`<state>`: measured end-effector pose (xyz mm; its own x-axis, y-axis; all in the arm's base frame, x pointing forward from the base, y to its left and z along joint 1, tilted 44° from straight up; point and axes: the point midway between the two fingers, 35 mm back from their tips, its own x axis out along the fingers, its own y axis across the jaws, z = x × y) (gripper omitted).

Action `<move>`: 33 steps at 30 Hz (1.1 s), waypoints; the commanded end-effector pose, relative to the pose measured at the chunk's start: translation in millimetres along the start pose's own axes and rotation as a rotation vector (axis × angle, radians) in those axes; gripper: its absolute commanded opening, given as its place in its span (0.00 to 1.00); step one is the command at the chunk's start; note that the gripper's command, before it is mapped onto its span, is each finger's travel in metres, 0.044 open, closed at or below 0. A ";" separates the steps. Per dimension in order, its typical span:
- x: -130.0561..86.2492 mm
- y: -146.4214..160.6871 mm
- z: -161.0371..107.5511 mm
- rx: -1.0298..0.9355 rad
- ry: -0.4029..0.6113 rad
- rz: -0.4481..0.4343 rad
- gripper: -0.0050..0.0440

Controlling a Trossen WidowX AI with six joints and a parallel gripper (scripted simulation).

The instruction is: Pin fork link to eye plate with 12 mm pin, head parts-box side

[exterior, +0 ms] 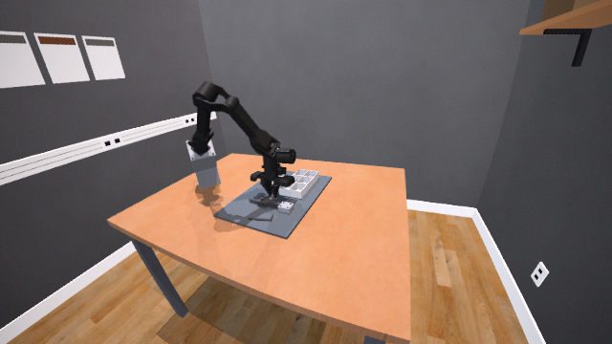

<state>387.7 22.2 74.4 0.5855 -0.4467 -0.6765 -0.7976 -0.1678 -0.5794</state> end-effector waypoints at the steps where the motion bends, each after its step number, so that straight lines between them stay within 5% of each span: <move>1: -2.1 -4.5 -0.5 0.011 -0.002 -0.010 0.00; 33: -5.4 -6.4 -3.8 0.026 -0.019 -0.017 0.00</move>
<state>387.8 22.9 74.6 0.5868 -0.4334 -0.6840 -0.7975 -0.1634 -0.5807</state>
